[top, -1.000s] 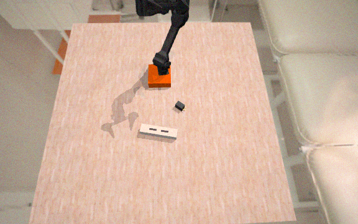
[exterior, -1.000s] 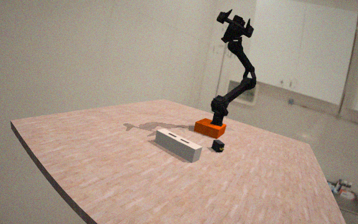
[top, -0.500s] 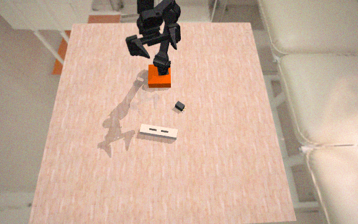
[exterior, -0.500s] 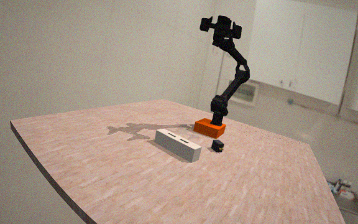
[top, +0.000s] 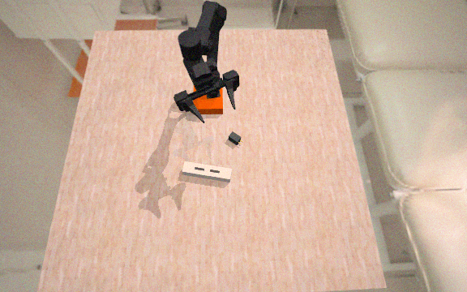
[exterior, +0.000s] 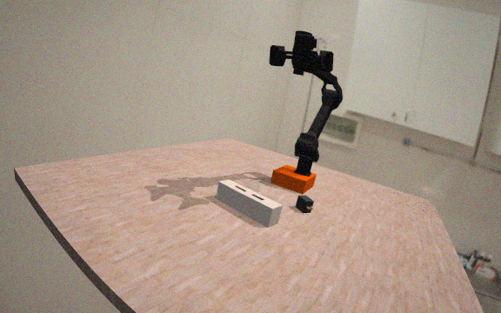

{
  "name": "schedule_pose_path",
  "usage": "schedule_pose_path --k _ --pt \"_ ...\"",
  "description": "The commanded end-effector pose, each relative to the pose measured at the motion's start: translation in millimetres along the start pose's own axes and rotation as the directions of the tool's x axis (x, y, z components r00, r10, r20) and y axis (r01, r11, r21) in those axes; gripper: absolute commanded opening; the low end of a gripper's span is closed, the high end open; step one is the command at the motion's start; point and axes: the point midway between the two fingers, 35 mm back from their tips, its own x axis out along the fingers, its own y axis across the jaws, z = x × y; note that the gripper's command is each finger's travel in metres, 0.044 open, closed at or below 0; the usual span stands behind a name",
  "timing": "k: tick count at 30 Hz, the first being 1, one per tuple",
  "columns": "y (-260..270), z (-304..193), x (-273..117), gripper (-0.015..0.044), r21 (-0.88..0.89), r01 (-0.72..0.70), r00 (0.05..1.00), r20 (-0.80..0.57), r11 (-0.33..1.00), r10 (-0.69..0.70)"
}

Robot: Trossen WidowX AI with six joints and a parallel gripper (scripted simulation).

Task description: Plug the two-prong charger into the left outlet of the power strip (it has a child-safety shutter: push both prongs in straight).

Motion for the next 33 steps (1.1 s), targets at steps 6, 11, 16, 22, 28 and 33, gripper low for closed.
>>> schedule_pose_path --k 6,11,16,22,28,33 --pt "2 -64 32 0.0440 0.021 -0.007 0.978 -0.210 1.000 0.012" --pt "6 -107 44 0.0440 0.016 -0.009 0.934 -0.356 1.000 0.014" --pt "14 -150 51 0.0440 -0.001 -0.025 0.868 -0.496 1.000 0.021" --pt "28 -195 50 0.0440 -0.025 -0.070 0.769 -0.638 0.997 0.038" --pt "40 -240 42 0.0440 -0.059 -0.128 0.638 -0.769 0.990 0.037" --pt "48 -275 29 0.0440 -0.091 -0.192 0.503 -0.864 0.977 0.018"
